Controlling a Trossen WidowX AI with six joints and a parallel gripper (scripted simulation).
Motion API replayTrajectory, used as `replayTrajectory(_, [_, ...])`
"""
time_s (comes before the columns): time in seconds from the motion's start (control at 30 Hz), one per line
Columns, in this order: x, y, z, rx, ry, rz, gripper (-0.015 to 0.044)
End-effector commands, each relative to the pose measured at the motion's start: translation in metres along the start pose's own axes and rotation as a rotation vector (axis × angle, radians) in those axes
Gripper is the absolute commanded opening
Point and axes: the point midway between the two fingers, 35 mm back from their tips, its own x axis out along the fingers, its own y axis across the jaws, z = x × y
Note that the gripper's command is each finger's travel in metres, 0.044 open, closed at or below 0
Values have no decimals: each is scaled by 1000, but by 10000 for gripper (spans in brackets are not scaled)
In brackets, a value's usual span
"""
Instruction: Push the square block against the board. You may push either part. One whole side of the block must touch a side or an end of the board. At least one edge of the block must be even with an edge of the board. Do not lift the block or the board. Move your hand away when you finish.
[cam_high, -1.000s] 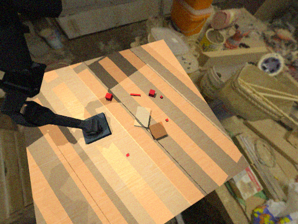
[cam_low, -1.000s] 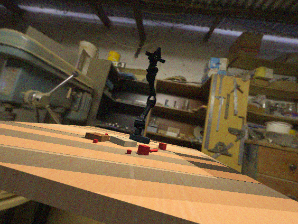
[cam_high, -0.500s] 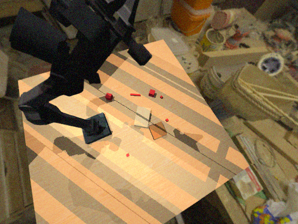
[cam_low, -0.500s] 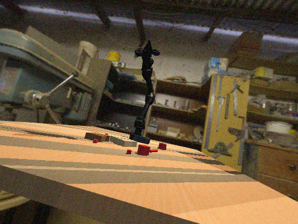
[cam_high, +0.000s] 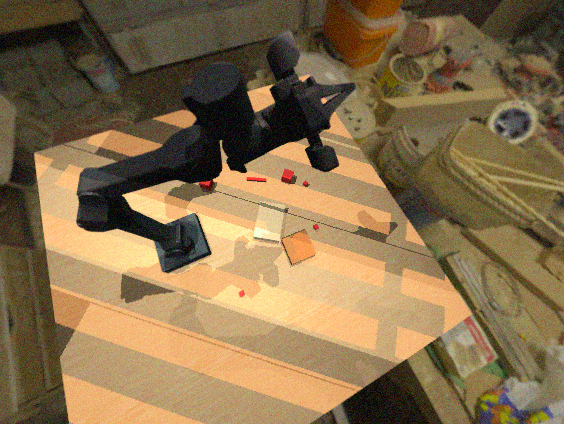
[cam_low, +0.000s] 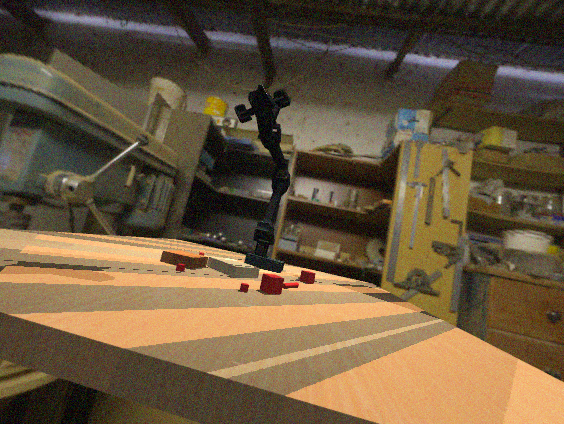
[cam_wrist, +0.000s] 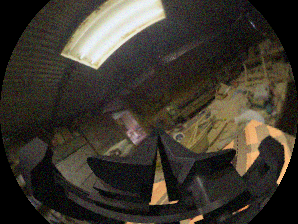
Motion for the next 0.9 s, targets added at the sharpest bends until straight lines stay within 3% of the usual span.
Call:
replayTrajectory(0.0, [12, -26, -24, -4, 69, -71, 0])
replayTrajectory(0.43, [31, -125, -118, 9, 357, -363, 0])
replayTrajectory(0.87, [7, -212, -216, 4, 689, -641, 0])
